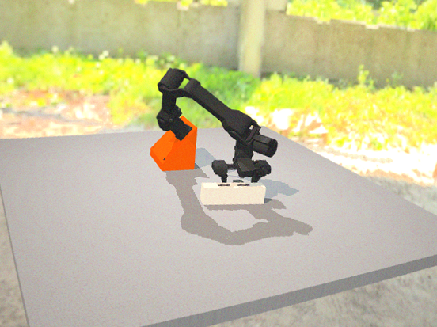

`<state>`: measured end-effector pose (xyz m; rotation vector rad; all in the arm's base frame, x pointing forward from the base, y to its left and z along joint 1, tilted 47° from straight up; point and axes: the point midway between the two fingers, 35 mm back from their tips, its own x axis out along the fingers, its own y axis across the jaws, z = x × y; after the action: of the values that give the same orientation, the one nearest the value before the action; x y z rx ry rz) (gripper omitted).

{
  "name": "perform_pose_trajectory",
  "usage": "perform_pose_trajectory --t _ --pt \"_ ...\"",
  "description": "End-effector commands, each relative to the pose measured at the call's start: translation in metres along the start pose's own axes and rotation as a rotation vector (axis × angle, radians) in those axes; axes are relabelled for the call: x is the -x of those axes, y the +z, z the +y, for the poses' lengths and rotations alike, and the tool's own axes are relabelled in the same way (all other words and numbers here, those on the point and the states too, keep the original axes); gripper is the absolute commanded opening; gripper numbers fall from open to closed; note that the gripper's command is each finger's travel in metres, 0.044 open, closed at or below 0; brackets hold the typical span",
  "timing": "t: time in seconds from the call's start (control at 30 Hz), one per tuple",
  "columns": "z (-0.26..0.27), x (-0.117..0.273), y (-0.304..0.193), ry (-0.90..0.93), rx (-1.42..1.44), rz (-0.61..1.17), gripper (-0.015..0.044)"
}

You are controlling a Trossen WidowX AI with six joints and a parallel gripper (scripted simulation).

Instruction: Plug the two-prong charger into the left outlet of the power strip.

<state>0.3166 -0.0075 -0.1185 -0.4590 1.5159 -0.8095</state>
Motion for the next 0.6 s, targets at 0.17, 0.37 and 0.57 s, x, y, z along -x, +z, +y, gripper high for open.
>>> perform_pose_trajectory --t 0.17,0.37,0.57 --pt "-0.0005 0.0006 -0.0025 0.001 -0.01 -0.009 0.044" --pt "-0.0004 0.0004 -0.0044 0.001 -0.013 -0.013 0.044" --pt "-0.0004 0.0002 -0.0063 0.001 -0.016 -0.016 0.044"
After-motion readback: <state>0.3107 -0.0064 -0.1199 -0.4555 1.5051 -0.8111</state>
